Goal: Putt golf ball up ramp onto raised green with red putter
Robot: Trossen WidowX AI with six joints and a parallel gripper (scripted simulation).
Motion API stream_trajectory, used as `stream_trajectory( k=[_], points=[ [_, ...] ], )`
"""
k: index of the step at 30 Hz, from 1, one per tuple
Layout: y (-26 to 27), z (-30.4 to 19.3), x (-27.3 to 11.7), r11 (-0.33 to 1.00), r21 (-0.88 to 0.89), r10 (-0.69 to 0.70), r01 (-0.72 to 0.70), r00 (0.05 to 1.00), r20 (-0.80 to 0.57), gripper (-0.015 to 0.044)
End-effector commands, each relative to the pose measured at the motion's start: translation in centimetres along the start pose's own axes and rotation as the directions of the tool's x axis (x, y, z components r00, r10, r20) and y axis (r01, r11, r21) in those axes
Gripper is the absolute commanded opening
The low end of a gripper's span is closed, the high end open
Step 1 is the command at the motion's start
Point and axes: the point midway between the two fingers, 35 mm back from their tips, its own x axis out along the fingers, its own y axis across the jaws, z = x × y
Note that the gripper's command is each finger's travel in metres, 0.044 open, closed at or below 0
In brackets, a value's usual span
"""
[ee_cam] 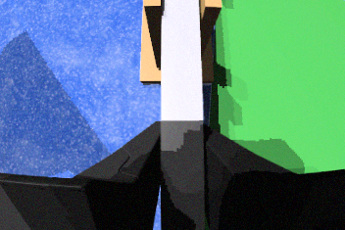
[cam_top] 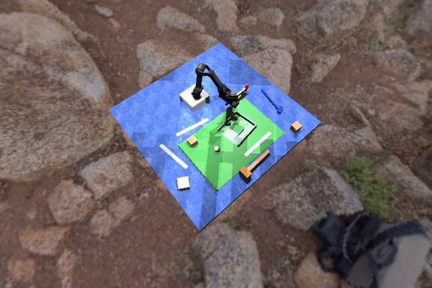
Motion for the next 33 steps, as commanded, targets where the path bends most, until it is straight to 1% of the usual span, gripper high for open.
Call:
stream_trajectory(
  k=[1,11,15,16,20,33],
  points=[
    [-0.5,1.2,-1.6,1.000,-0.010,-0.012,0.012,1.000,0.009,0.0000],
    [-0.2,4.8,-8.0,1.000,-0.009,-0.012,0.012,1.000,0.010,0.0000],
    [-0.1,5.0,-8.4,1.000,-0.009,-0.012,0.012,1.000,0.010,0.0000],
    [-0.4,4.5,-7.7,1.000,-0.002,-0.013,0.013,1.000,0.002,0.0000],
    [-1.3,3.8,-8.2,0.999,0.029,-0.036,0.036,0.999,-0.008,0.0000],
    [-6.5,-1.6,-12.1,0.950,0.256,-0.161,0.177,0.984,-0.080,0.0000]
  ],
)
